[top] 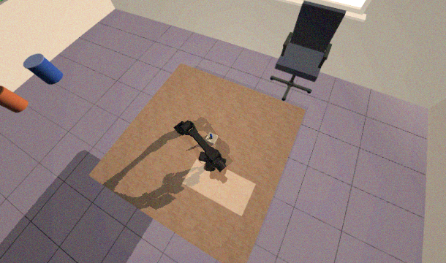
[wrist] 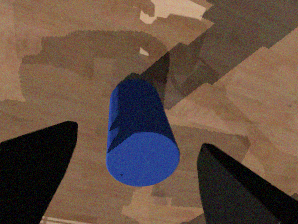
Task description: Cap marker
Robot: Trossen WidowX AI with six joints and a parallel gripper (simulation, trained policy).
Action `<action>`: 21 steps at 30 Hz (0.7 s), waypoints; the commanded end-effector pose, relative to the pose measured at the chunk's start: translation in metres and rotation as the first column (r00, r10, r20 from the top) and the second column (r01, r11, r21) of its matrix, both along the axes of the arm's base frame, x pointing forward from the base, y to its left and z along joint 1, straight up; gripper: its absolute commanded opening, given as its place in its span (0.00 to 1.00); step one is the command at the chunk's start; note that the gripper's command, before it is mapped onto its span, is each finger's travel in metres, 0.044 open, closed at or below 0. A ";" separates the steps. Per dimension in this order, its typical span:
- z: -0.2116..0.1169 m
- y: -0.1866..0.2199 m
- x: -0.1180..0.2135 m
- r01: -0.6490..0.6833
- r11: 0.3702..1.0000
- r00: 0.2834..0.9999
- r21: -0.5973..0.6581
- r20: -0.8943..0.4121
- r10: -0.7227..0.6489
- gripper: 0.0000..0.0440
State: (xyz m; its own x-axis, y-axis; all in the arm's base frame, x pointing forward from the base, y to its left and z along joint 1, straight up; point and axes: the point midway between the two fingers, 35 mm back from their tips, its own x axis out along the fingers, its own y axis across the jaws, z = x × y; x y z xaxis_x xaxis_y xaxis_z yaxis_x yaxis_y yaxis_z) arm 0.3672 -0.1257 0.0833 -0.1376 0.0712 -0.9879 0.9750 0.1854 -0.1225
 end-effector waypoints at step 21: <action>0.010 0.010 -0.007 -0.163 0.986 0.986 -0.035 0.023 0.164 0.17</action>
State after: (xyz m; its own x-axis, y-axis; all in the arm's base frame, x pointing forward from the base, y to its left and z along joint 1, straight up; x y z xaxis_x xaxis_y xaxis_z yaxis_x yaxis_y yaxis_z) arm 0.3576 -0.1200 0.0801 -0.1469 0.0373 -0.9884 0.9426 0.3081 -0.1284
